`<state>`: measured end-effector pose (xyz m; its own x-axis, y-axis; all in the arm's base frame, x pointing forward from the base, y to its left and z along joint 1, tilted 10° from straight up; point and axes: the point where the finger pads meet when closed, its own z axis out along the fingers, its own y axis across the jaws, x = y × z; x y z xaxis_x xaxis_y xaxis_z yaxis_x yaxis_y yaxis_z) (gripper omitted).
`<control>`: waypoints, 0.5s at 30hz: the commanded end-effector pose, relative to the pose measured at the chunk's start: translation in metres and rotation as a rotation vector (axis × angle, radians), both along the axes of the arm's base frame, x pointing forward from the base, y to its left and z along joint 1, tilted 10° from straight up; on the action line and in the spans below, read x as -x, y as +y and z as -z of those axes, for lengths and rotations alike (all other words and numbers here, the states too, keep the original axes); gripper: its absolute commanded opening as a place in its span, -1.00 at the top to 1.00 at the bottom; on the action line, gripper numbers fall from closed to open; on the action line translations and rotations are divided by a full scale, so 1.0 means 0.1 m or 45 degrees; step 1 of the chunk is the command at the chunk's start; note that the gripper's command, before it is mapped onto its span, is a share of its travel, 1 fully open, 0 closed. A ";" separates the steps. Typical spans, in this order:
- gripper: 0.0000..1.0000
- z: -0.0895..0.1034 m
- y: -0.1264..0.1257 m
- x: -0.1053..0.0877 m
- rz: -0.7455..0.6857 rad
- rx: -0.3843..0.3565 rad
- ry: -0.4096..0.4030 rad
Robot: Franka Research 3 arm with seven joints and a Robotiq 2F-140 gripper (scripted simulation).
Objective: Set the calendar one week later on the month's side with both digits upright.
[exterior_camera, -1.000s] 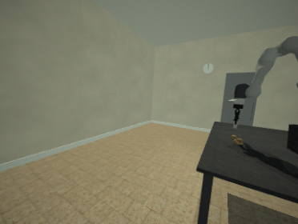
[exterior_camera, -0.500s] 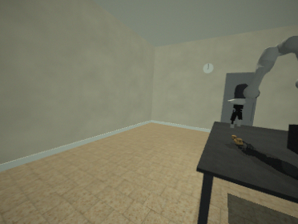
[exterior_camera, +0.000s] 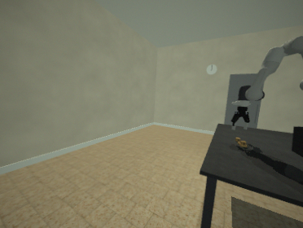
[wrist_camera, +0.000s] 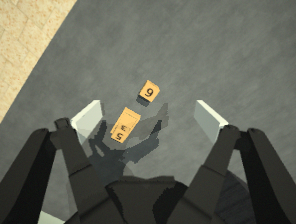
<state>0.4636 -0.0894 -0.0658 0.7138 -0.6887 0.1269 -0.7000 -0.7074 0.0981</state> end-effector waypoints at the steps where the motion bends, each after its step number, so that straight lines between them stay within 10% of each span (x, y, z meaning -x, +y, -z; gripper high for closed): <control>1: -1.00 0.00 -0.01 0.01 0.195 0.006 -0.019; 15: -1.00 0.01 -0.02 0.01 0.571 0.000 -0.089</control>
<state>0.4637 -0.0913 -0.0660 0.4735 -0.8666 0.1572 -0.8803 -0.4716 0.0518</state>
